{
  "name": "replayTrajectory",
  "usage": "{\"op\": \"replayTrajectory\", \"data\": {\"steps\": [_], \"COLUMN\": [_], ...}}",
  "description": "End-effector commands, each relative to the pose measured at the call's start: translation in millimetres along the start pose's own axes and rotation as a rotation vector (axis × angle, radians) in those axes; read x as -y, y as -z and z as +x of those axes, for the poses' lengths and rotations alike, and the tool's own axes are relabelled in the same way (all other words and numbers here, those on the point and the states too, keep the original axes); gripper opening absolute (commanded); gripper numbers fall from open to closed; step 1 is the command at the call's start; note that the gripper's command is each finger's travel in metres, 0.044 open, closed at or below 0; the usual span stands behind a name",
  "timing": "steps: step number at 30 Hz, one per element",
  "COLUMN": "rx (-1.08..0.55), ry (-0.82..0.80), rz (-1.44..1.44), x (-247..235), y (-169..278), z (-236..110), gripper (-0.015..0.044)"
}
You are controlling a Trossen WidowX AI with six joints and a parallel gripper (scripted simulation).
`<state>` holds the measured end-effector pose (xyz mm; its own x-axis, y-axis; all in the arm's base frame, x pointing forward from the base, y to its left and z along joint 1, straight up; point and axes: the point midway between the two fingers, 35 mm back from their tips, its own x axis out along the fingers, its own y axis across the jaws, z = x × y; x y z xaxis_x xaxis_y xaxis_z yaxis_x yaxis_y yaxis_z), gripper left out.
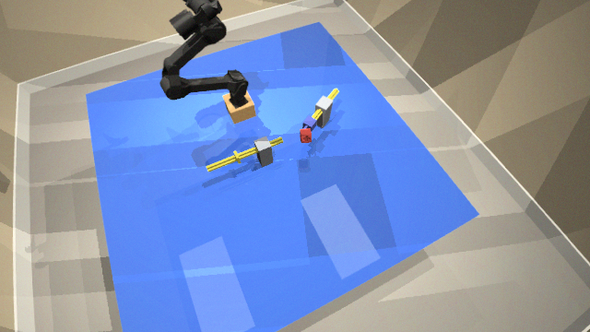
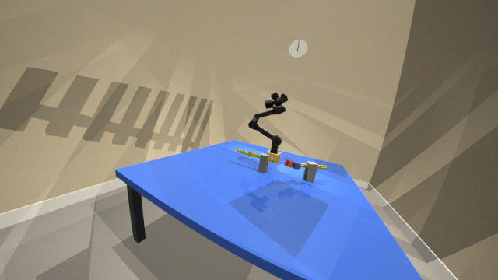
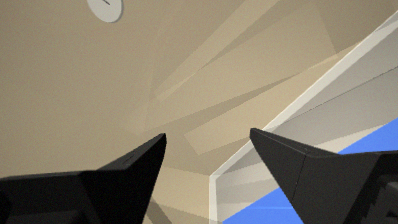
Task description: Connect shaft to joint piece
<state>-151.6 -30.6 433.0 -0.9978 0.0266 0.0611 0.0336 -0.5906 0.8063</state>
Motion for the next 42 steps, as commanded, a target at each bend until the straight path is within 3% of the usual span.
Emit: {"op": "replayTrajectory", "data": {"steps": [1, 5, 23, 34, 42], "rx": [0.000, 0.026, 0.440, 0.773, 1.020], "ry": [0.000, -0.007, -0.024, -0.002, 0.096], "rz": [0.000, 0.008, 0.080, 0.129, 0.149], "x": [0.0, -1.3, 10.2, 39.7, 72.6], "y": [0.0, -11.8, -163.0, -249.9, -293.1], "z": [0.0, 0.7, -25.9, -79.4, -138.8], "gripper": [0.0426, 0.0440, 0.0440, 0.0440, 0.0440]}}
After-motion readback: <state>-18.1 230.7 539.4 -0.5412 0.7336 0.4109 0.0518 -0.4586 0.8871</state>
